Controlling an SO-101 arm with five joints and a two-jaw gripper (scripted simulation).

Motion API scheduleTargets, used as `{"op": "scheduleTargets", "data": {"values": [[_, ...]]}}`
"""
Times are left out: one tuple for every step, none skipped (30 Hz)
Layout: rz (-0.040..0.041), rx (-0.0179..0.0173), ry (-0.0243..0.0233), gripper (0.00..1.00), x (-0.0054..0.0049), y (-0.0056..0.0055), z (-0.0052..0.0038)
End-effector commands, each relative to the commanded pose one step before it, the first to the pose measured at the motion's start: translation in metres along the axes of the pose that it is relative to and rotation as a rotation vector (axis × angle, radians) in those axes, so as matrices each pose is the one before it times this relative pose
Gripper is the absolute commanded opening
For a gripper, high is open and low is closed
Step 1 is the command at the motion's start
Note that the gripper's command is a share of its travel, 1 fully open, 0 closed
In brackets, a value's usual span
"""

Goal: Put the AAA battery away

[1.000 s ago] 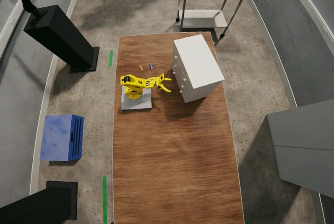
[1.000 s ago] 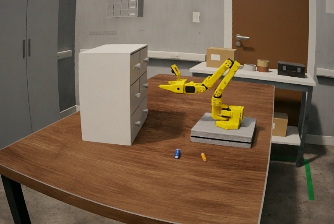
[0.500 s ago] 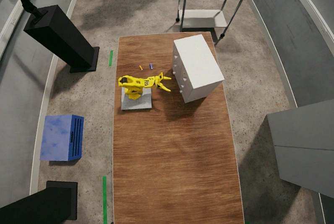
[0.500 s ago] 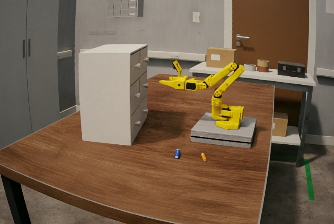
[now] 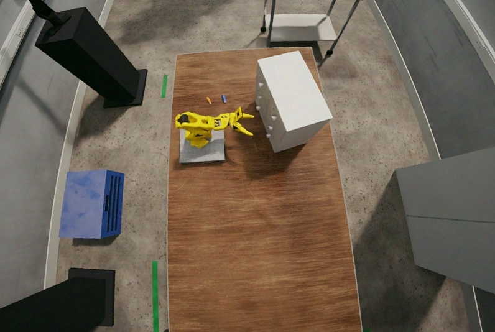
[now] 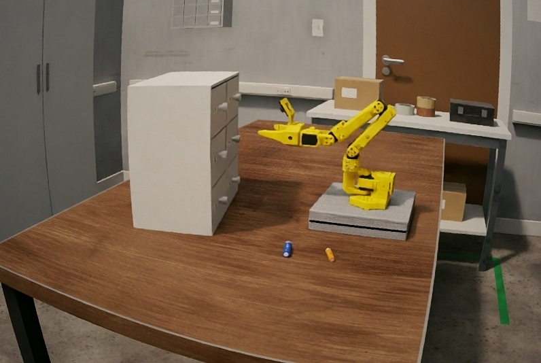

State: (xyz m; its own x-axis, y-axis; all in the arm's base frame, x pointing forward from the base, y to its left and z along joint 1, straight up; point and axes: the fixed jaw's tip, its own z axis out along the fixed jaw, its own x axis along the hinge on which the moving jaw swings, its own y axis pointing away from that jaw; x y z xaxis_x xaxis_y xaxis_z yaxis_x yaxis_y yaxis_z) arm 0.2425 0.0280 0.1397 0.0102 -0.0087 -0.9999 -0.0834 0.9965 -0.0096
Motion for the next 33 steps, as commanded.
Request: {"op": "scheduleTargets", "data": {"values": [[0.00733, 0.01118, 0.01411, 0.50, 0.00318, -0.00267, -0.002031], [0.00000, 0.00000, 0.00001, 0.50, 0.00000, 0.00000, 0.000002], [0.00000, 0.00000, -0.00001, 0.50, 0.00000, 0.00000, 0.000002], [0.00000, 0.00000, 0.00001, 0.50, 0.00000, 0.00000, 0.000002], [0.00000, 0.00000, -0.00001, 0.50, 0.00000, 0.00000, 0.000002], [0.00000, 0.00000, 0.00001, 0.50, 0.00000, 0.00000, 0.000002], [0.00000, 0.00000, -0.00001, 0.50, 0.00000, 0.00000, 0.000002], [0.00000, 0.00000, 0.00001, 0.50, 0.00000, 0.00000, 0.000002], [0.00000, 0.00000, -0.00001, 0.50, 0.00000, 0.00000, 0.000002], [0.00000, 0.00000, 0.00001, 0.50, 0.00000, 0.00000, 0.000002], [0.00000, 0.00000, -0.00001, 0.50, 0.00000, 0.00000, 0.000002], [0.00000, 0.00000, 0.00001, 0.50, 0.00000, 0.00000, 0.000000], [0.00000, 0.00000, -0.00001, 0.50, 0.00000, 0.00000, 0.000000], [0.00000, 0.00000, 0.00001, 0.50, 0.00000, 0.00000, 0.000000], [0.00000, 0.00000, 0.00000, 0.50, 0.00000, 0.00000, 0.000000], [0.00000, 0.00000, 0.00000, 0.50, 0.00000, 0.00000, 0.000000], [0.00000, 0.00059, -0.00001, 0.50, 0.00020, -0.00014, -0.000087], [0.00000, 0.00060, 0.00001, 0.50, 0.00020, -0.00014, -0.000088], [0.00000, 0.00059, -0.00001, 0.50, 0.00020, -0.00014, -0.000088], [0.00000, 0.00060, 0.00001, 0.50, 0.00020, -0.00014, -0.000089], [0.00000, 0.00059, -0.00001, 0.50, 0.00020, -0.00014, -0.000090], [0.00000, 0.00060, 0.00001, 0.50, 0.00020, -0.00014, -0.000090], [0.00000, 0.00059, -0.00001, 0.50, 0.00020, -0.00014, -0.000091], [0.00000, 0.00060, 0.00001, 0.50, 0.00020, -0.00014, -0.000092], [0.00000, 0.00059, -0.00001, 0.50, 0.00020, -0.00014, -0.000092], [0.00000, 0.00060, 0.00001, 0.50, 0.00020, -0.00014, -0.000093], [0.00000, 0.00059, -0.00001, 0.50, 0.00020, -0.00014, -0.000093], [0.00000, 0.00060, 0.00001, 0.50, 0.00020, -0.00014, -0.000094], [0.00000, 0.00059, -0.00001, 0.50, 0.00020, -0.00014, -0.000094], [0.00000, 0.00060, 0.00001, 0.50, 0.00020, -0.00014, -0.000095], [0.00000, 0.00059, -0.00001, 0.50, 0.00019, -0.00014, -0.000095], [0.00000, 0.00000, 0.00000, 0.50, 0.00000, 0.00000, 0.000000], [0.00000, 0.00000, 0.00000, 0.50, 0.00000, 0.00000, 0.000000]]}}
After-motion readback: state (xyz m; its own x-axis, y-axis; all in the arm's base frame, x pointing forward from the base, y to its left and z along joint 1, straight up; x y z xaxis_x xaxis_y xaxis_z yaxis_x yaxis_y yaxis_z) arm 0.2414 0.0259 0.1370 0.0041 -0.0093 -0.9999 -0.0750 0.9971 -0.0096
